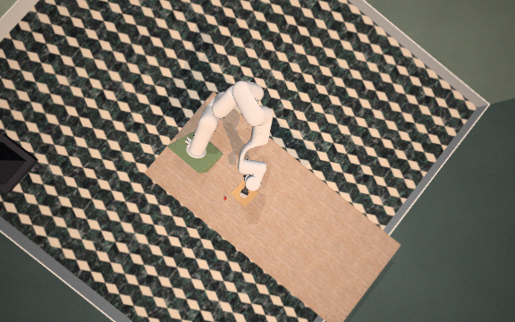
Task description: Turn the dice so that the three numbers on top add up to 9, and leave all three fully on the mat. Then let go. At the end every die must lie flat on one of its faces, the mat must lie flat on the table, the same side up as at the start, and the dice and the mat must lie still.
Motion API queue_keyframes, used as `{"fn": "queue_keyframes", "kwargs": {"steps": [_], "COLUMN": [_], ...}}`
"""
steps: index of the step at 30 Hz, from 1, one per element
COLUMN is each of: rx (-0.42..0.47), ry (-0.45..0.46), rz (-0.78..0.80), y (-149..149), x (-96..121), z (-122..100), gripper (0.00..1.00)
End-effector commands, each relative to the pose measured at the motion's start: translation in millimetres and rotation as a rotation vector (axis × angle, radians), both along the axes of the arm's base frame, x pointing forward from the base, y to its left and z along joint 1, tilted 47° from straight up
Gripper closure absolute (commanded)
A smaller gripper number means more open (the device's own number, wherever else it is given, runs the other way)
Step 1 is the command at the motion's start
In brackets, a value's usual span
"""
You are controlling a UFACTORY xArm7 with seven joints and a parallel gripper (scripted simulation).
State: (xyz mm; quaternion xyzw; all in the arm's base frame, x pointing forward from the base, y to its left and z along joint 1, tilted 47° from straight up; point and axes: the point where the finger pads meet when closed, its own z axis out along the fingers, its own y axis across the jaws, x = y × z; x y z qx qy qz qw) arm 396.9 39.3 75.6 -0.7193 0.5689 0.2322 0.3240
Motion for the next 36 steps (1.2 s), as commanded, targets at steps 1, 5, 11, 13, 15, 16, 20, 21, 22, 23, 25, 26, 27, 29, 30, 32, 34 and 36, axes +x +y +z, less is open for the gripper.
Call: {"fn": "queue_keyframes", "kwargs": {"steps": [1,5,11,13,15,16,20,21,22,23,25,26,27,29,30,32,34,36], "rx": [0.004,0.007,0.010,0.010,0.010,0.010,0.010,0.010,0.010,0.010,0.010,0.010,0.010,0.010,0.010,0.010,0.010,0.010], "ry": [0.124,0.187,0.242,0.242,0.242,0.242,0.242,0.242,0.242,0.242,0.242,0.242,0.242,0.242,0.242,0.242,0.242,0.242], "rz": [-0.123,-0.182,-0.232,-0.232,-0.232,-0.232,-0.232,-0.232,-0.232,-0.232,-0.232,-0.232,-0.232,-0.232,-0.232,-0.232,-0.232,-0.232], "y": [-45,-65,-83,-83,-83,-83,-83,-83,-83,-82,-81,-80,-79,-79,-77,-73,-68,-61], "x": [-9,-17,-26,-26,-26,-26,-26,-26,-26,-26,-26,-25,-25,-25,-25,-25,-24,-24], "z": [-42,-63,-81,-81,-81,-81,-81,-81,-81,-81,-83,-83,-85,-85,-86,-90,-95,-101], "gripper": [0.89,0.89,0.89,0.89,0.89,0.89,0.89,0.89,0.89,0.89,0.89,0.89,0.89,0.89,0.89,0.89,0.89,0.89]}}
